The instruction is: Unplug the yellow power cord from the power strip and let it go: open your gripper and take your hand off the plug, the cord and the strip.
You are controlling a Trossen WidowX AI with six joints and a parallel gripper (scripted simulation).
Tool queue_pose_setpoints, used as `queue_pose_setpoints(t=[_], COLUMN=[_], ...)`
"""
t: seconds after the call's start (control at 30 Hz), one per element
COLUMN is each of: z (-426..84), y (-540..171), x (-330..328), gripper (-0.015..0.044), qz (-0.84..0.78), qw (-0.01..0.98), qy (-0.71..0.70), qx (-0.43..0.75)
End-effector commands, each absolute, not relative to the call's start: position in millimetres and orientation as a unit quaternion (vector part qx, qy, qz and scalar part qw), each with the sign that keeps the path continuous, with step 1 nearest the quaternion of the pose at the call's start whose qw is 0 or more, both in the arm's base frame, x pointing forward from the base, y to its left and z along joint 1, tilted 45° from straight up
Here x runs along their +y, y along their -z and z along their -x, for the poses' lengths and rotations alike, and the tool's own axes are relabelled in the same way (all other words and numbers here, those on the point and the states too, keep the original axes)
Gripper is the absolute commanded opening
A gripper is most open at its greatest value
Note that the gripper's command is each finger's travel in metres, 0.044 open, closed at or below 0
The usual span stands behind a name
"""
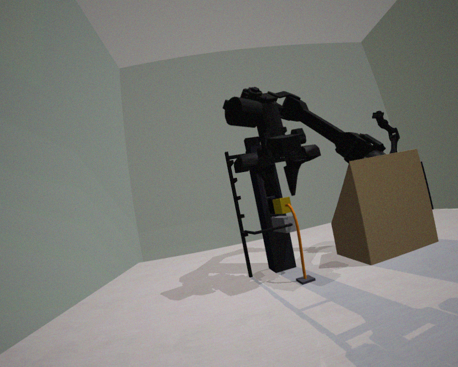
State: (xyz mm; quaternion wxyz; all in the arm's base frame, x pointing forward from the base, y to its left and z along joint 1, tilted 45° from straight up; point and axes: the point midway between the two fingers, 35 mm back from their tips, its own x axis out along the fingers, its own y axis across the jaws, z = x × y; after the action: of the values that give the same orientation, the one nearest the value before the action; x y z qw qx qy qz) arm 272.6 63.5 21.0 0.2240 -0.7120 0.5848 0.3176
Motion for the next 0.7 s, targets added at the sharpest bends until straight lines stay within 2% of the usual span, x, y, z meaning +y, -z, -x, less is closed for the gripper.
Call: queue_pose_setpoints(t=[0.0, 0.67], z=[-273, -276], y=[-27, -36], x=[57, 42], gripper=[0.0160, 0.0160], qz=[0.712, 0.712], qw=[0.224, 0.223], qy=[-0.317, -0.316], qx=[0.585, 0.585])
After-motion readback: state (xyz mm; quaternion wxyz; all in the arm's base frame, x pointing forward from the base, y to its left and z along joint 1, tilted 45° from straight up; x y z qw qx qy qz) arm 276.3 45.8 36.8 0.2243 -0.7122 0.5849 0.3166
